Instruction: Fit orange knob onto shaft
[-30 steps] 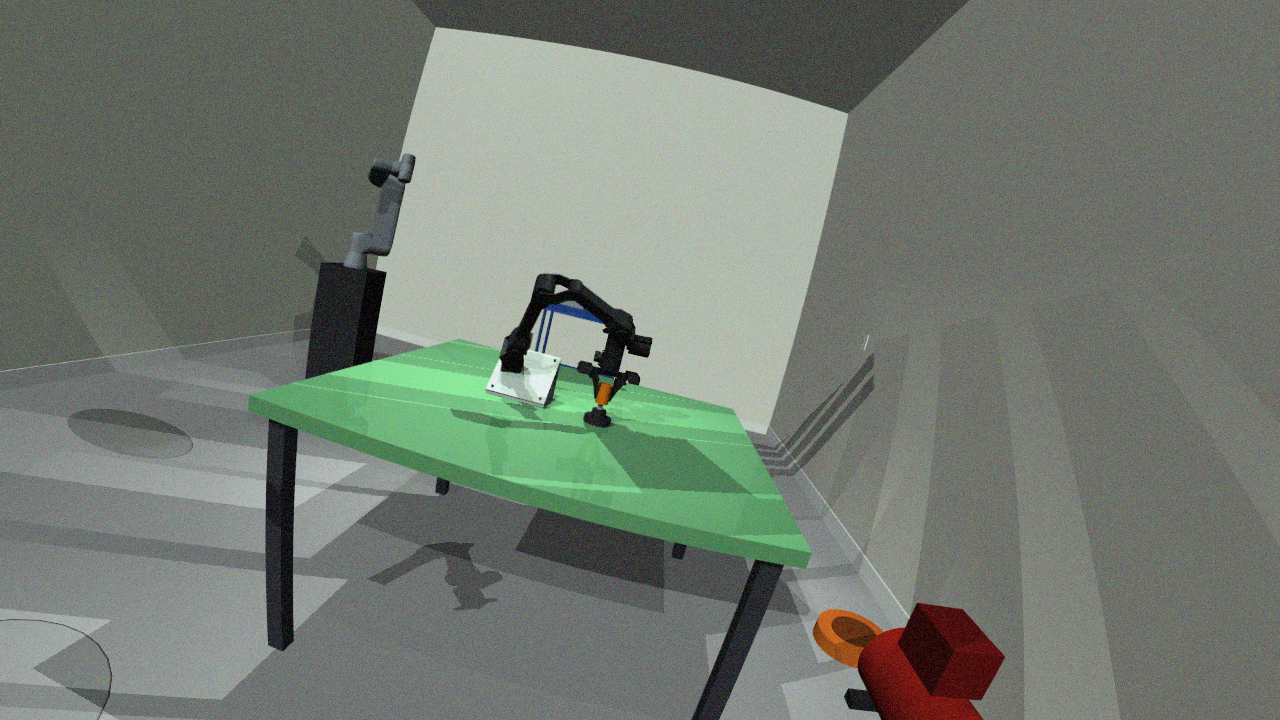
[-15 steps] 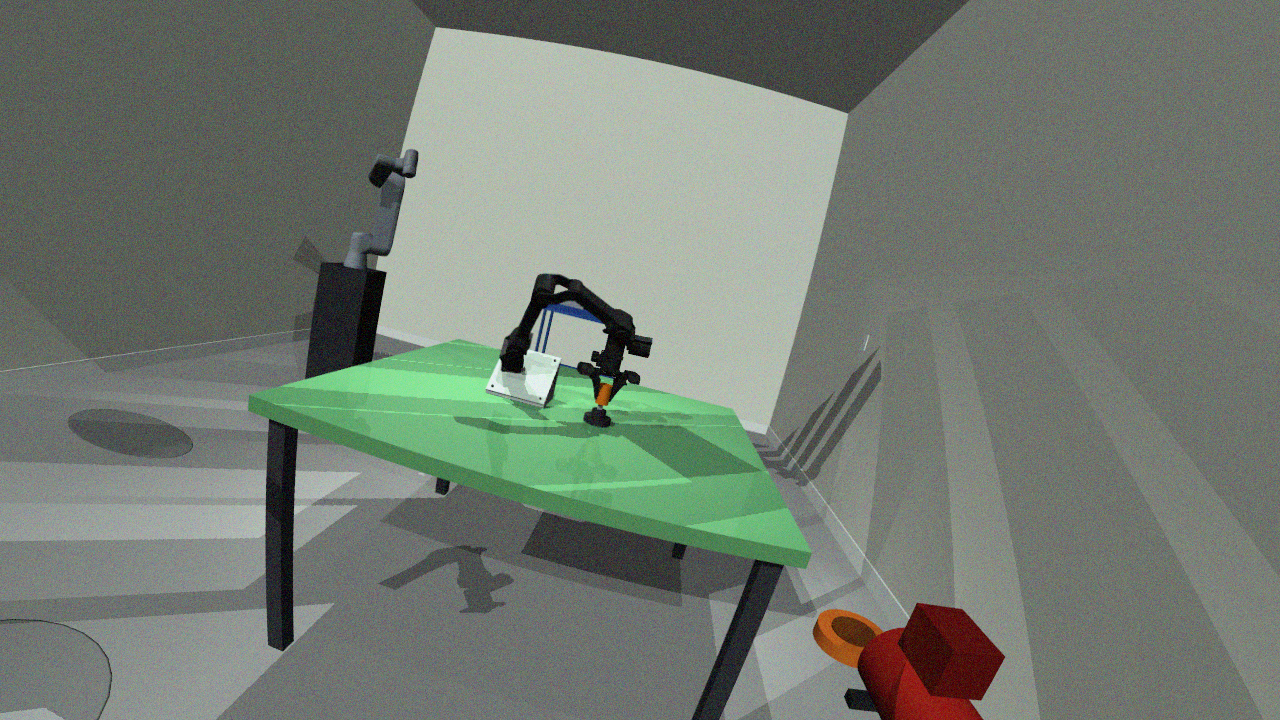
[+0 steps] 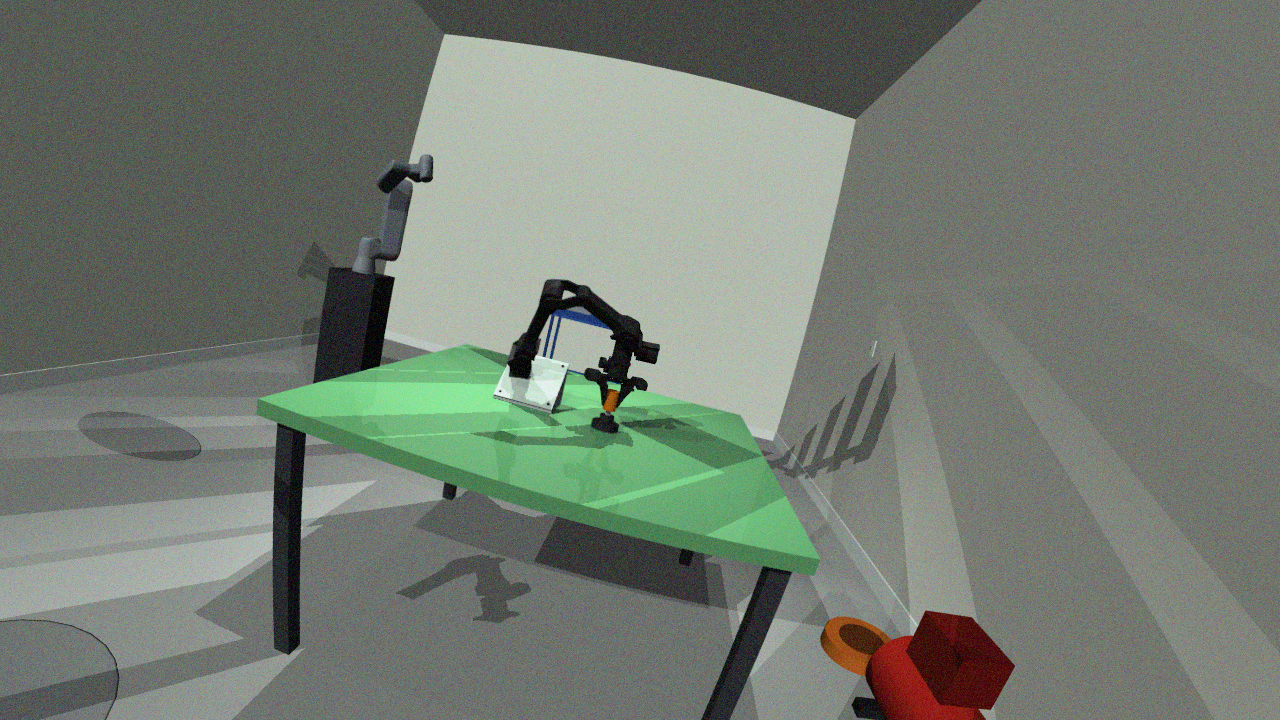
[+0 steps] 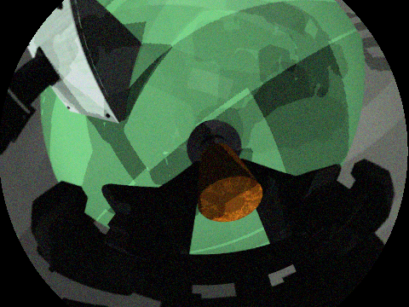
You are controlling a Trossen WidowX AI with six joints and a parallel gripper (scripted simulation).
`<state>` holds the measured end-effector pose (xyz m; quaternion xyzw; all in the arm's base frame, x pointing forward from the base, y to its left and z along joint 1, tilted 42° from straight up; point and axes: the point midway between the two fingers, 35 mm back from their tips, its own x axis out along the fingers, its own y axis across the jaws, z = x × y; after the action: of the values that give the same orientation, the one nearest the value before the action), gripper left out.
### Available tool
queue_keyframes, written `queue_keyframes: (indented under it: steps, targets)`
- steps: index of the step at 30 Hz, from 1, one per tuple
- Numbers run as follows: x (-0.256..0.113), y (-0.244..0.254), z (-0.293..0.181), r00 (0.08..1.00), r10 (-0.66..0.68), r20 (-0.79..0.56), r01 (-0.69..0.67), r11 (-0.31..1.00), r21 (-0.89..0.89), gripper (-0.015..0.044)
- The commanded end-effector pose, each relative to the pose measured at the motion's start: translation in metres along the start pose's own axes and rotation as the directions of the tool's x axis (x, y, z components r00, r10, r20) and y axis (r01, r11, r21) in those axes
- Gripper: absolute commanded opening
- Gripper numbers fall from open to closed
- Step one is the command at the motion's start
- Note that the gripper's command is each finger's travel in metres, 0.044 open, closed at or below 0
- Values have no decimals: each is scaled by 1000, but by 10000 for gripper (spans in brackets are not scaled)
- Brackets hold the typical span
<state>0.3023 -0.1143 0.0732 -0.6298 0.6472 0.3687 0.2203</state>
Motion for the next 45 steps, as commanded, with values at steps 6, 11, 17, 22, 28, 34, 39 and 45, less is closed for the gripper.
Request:
queue_keyframes:
  steps: [6, 11, 17, 22, 28, 34, 39, 45]
  targets:
    - [1, -1, -1, 1000, 0, -2, 0, 1000, -5, 0]
    - [-3, -2, -1, 1000, 0, -2, 0, 1000, -5, 0]
    - [-4, -2, -2, 1000, 0, -2, 0, 999, -52, 0]
    - [-3, -2, -3, 1000, 0, -2, 0, 979, -206, 0]
    - [-1, -2, -1, 1000, 0, -2, 0, 977, -213, 0]
    - [0, -1, 0, 1000, 0, -2, 0, 977, -213, 0]
    - [-1, 1, 1, 1000, 0, -2, 0, 977, -213, 0]
    - [0, 0, 0, 1000, 0, -2, 0, 977, -213, 0]
